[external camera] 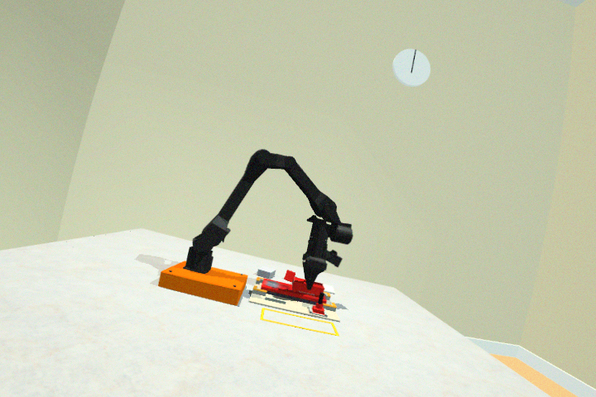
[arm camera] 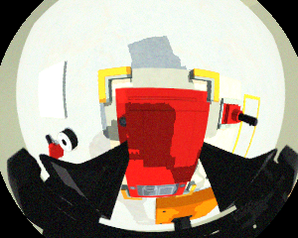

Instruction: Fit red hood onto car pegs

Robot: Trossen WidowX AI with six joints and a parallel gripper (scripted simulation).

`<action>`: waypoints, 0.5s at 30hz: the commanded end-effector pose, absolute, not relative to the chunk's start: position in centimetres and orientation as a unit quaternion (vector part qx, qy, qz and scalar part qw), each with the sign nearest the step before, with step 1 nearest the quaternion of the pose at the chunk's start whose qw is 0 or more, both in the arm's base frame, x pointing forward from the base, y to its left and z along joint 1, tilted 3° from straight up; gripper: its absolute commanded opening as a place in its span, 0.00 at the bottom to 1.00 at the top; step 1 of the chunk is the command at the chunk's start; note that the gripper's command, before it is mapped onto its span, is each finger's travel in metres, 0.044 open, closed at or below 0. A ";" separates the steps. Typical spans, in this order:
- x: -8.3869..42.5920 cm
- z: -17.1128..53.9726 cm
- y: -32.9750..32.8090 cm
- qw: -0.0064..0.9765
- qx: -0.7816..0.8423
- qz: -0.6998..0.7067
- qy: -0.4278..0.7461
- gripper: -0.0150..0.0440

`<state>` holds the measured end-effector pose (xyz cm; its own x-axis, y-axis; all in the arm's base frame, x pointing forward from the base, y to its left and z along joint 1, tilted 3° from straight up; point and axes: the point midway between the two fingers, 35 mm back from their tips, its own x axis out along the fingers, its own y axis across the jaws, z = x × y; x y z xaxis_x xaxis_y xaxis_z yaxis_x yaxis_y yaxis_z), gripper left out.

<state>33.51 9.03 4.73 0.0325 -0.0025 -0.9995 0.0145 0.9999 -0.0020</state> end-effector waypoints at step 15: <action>33.5 4.5 9.0 0.718 0.004 -0.006 0.696 0.52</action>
<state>33.48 9.03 4.47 0.0308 -0.0028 -0.9995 0.0143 0.9999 -0.0024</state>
